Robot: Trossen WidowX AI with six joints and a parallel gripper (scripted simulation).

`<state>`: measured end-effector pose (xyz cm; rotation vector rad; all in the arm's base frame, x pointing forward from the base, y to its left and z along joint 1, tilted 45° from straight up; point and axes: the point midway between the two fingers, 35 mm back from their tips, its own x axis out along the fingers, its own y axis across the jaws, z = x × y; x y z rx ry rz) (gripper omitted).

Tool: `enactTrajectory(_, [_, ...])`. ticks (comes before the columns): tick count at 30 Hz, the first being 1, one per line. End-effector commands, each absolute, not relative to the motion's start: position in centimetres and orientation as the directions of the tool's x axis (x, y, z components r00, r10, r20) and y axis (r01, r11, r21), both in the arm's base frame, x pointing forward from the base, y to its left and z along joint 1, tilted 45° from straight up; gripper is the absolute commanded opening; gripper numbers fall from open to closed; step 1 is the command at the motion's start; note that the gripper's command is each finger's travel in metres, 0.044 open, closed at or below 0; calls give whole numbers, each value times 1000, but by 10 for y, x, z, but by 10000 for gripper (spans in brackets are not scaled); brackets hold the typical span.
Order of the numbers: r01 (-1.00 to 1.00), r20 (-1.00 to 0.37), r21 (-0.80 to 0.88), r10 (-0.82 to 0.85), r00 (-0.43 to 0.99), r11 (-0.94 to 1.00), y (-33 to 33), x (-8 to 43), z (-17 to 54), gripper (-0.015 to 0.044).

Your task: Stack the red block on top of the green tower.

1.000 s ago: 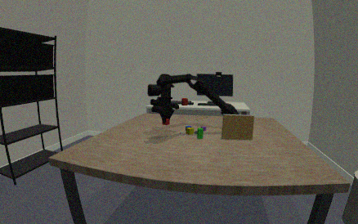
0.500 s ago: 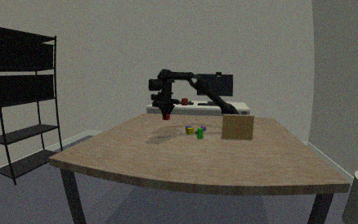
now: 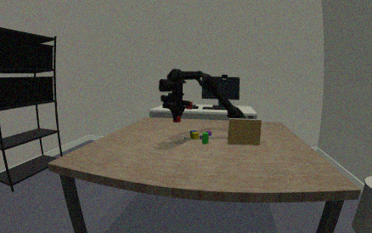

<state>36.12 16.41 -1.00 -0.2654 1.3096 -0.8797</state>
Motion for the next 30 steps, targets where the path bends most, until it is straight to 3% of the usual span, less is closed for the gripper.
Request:
enactTrajectory(1, [415,-729,-624,-685,-3,662,166,346,-6,0])
enactTrajectory(30, [409,-728,-630,-685,-17,660,151,251,4,0])
